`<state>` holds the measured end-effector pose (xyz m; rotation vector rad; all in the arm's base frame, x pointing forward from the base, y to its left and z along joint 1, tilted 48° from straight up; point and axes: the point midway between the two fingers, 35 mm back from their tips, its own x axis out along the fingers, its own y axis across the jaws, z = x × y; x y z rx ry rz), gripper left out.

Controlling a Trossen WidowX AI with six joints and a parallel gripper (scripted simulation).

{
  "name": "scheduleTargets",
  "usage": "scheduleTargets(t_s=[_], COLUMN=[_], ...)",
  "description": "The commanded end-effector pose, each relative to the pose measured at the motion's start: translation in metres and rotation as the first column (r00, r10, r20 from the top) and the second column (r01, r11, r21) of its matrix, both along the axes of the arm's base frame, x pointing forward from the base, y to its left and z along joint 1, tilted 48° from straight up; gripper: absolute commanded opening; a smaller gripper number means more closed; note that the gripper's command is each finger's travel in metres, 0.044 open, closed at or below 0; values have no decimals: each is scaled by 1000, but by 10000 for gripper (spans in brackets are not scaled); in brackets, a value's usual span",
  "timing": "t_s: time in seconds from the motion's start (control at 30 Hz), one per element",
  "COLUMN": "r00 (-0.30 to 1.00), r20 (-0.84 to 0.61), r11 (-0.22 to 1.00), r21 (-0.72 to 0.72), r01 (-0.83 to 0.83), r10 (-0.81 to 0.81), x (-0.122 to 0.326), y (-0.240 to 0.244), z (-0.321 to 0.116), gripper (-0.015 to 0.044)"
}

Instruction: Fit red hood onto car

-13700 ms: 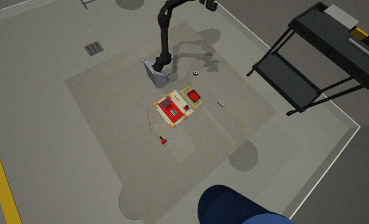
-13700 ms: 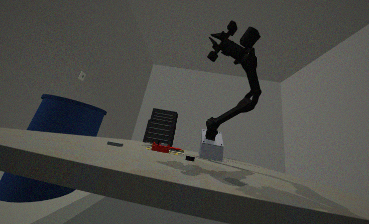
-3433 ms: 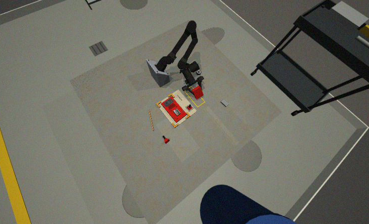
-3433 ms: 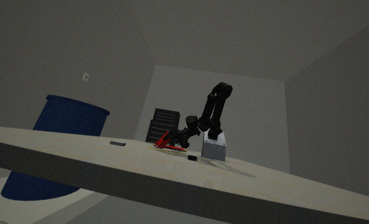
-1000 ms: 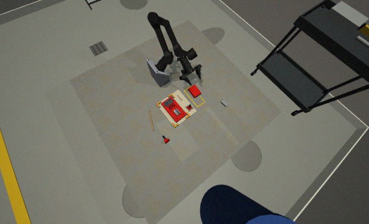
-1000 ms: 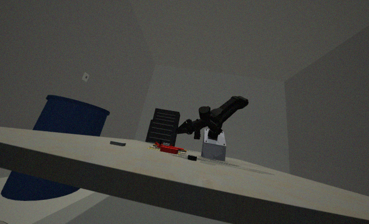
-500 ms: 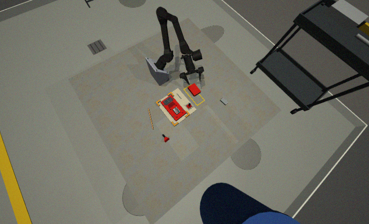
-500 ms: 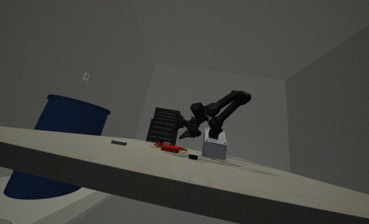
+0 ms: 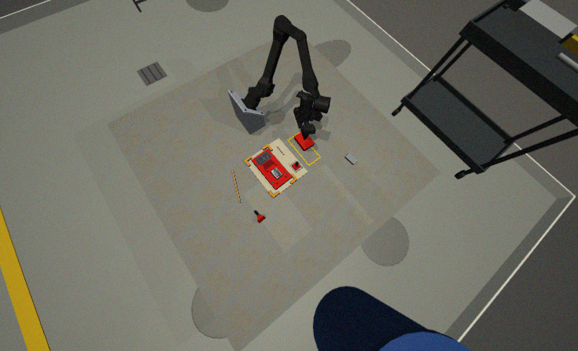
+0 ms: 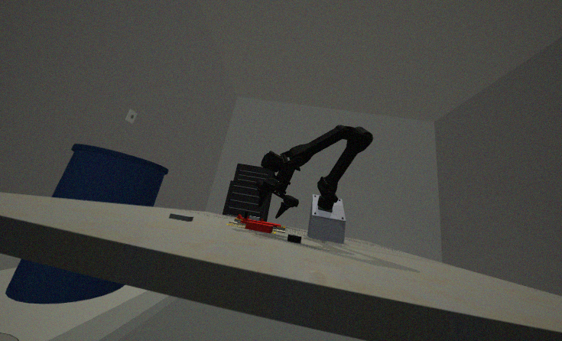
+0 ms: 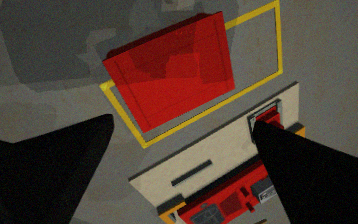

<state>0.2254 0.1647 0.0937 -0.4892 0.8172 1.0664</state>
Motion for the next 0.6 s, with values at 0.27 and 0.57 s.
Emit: scheduleTargets(t_s=[0.27, 0.57], r00=[377, 377], r20=[-832, -832], r11=[754, 754], r21=[-72, -72], r01=[653, 653], r10=[-406, -406], x=[27, 27], y=[-5, -5], z=[9, 9], gripper=[440, 440])
